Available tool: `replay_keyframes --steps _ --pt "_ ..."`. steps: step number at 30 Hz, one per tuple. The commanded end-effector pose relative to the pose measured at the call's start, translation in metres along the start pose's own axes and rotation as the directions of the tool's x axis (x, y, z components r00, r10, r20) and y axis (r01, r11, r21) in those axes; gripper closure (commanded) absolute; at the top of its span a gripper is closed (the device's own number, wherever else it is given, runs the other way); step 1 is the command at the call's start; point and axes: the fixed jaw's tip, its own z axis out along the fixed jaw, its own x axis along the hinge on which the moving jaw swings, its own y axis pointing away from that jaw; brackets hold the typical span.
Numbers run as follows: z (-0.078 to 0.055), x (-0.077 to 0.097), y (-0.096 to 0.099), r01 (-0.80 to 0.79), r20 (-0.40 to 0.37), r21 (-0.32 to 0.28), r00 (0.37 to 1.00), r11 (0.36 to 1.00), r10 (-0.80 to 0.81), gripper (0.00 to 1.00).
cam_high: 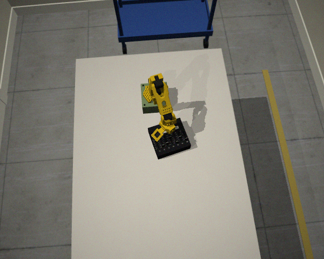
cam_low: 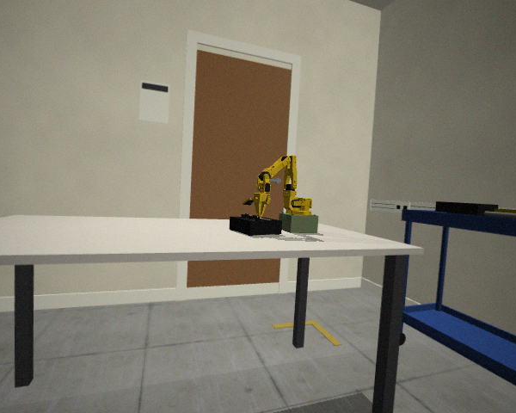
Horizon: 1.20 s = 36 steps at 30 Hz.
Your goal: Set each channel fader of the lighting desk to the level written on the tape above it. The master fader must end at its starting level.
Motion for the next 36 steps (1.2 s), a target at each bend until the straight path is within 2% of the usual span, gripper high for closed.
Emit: replay_keyframes --steps 1,36 --pt "0.0048 0.0034 -0.0042 -0.002 -0.01 0.023 1.0 1.0 0.002 1.0" --pt "0.0031 0.001 0.0015 -0.003 -0.01 0.023 1.0 1.0 0.003 1.0"
